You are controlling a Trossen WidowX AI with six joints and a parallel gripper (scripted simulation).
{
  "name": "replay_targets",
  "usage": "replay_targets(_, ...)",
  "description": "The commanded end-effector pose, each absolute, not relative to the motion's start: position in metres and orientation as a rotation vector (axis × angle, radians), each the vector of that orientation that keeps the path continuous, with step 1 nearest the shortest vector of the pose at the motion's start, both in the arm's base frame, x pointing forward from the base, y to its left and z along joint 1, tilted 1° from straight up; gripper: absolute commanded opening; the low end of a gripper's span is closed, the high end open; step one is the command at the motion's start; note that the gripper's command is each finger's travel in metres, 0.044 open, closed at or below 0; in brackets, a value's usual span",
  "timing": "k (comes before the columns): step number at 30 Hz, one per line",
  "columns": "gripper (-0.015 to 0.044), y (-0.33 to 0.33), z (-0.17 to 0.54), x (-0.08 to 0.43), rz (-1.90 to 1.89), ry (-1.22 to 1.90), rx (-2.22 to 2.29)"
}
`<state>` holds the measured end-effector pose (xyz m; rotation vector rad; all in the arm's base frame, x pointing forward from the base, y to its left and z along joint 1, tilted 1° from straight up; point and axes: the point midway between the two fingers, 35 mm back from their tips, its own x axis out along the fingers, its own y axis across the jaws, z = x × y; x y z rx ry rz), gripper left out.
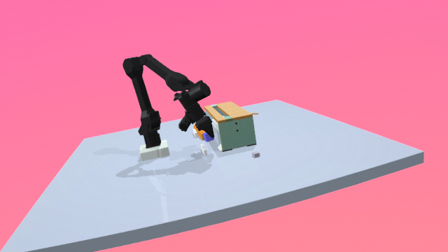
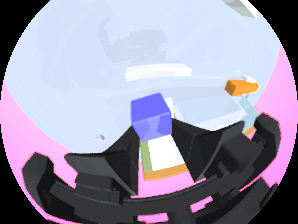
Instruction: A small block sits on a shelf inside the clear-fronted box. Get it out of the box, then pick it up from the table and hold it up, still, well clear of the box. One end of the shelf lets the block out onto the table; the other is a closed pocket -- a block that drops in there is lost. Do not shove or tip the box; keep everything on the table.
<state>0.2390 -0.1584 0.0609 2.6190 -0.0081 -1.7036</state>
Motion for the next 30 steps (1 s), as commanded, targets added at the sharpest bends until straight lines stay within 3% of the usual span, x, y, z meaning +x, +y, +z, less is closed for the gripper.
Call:
replay_targets(1, 0.0000, -0.159, 0.069, 0.239, -1.696, -0.020, 2.620)
replay_targets(22, 0.0000, -0.129, 0.164, 0.229, -1.682, -0.705, 2.887)
replay_targets(30, 0.0000, -0.127, 0.167, 0.228, -1.676, -0.729, 2.898)
